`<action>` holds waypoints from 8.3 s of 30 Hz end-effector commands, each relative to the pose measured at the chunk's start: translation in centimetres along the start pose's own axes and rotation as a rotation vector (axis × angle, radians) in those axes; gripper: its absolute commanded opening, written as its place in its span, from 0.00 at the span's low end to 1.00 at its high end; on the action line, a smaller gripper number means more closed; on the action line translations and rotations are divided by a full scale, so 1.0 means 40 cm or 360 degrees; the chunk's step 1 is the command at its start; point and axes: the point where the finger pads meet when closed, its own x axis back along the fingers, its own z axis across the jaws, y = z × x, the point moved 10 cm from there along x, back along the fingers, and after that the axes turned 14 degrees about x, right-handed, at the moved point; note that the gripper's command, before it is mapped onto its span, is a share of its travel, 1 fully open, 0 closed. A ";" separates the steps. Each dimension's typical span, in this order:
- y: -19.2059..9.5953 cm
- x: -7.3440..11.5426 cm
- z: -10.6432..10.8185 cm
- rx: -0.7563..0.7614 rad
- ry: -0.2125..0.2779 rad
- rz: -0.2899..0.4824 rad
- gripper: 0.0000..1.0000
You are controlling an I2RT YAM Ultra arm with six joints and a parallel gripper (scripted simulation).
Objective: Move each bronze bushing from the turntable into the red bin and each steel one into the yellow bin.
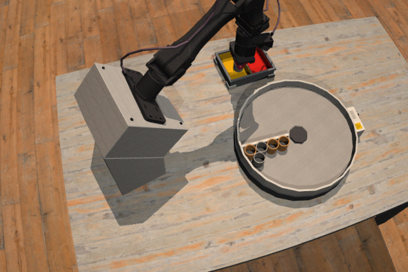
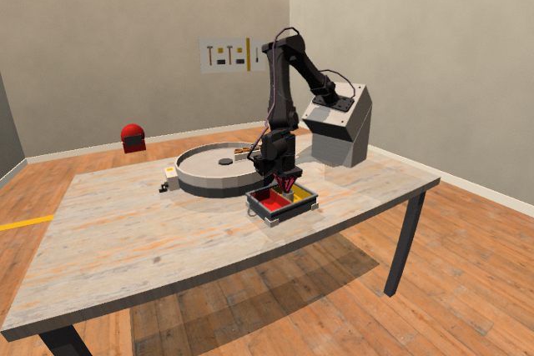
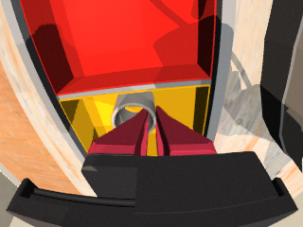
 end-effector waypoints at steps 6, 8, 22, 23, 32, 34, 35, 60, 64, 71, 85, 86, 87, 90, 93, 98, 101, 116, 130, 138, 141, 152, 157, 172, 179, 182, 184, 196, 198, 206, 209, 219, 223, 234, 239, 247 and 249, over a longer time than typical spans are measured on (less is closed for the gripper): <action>0.011 -0.007 -0.002 -0.0003 0.0012 -0.0026 0.00; 0.017 0.003 -0.002 -0.0004 0.0016 -0.0036 0.00; 0.024 0.002 -0.005 -0.0011 0.0015 -0.0048 0.00; 0.024 0.002 -0.005 -0.0011 0.0015 -0.0048 0.00; 0.024 0.002 -0.005 -0.0011 0.0015 -0.0048 0.00; 0.024 0.002 -0.005 -0.0011 0.0015 -0.0048 0.00; 0.024 0.002 -0.005 -0.0011 0.0015 -0.0048 0.00; 0.024 0.003 -0.004 -0.0010 0.0012 -0.0049 0.15; 0.023 0.003 -0.002 -0.0008 0.0014 -0.0049 0.15; 0.023 0.003 -0.002 -0.0008 0.0014 -0.0049 0.15; 0.023 0.003 -0.002 -0.0008 0.0014 -0.0049 0.15; 0.023 0.003 -0.002 -0.0008 0.0014 -0.0049 0.15; 0.023 0.003 -0.002 -0.0008 0.0014 -0.0049 0.15; 0.023 0.003 -0.002 -0.0008 0.0014 -0.0049 0.15; 0.024 0.011 -0.003 -0.0008 0.0015 -0.0051 0.15; -0.008 0.019 -0.001 0.0006 0.0003 0.0004 0.15; 0.012 0.039 0.006 -0.0003 0.0010 -0.0032 0.15; -0.002 0.173 0.002 -0.0001 0.0004 -0.0015 0.15; 0.007 0.234 0.002 0.0000 0.0009 -0.0033 0.15; 0.011 0.235 0.004 -0.0004 0.0013 -0.0050 0.15; 0.011 0.235 0.004 -0.0004 0.0013 -0.0050 0.15; 0.011 0.235 0.004 -0.0004 0.0013 -0.0050 0.15; 0.011 0.235 0.004 -0.0004 0.0013 -0.0050 0.15; 0.011 0.235 0.004 -0.0004 0.0013 -0.0050 0.15; 0.011 0.235 0.004 -0.0004 0.0013 -0.0050 0.15; 0.011 0.235 0.004 -0.0004 0.0013 -0.0050 0.15; 0.011 0.235 0.004 -0.0004 0.0013 -0.0050 0.15; 0.011 0.235 0.004 -0.0004 0.0013 -0.0050 0.15; 0.004 0.231 0.001 0.0003 0.0011 -0.0040 0.14; -0.016 0.221 -0.074 -0.0004 0.0011 -0.0031 0.14; -0.039 0.221 -0.146 -0.0002 0.0009 -0.0032 0.14; -0.126 0.198 -0.418 -0.0003 0.0006 0.0016 0.14; -0.137 0.214 -0.572 0.0013 -0.0010 -0.0044 0.14; -0.232 0.217 -0.868 -0.0003 -0.0001 -0.0010 0.14; -0.243 0.218 -0.899 -0.0003 -0.0002 -0.0012 0.14; -0.232 0.237 -0.894 0.0019 -0.0023 -0.0039 0.14; -0.232 0.237 -0.894 0.0019 -0.0023 -0.0038 0.14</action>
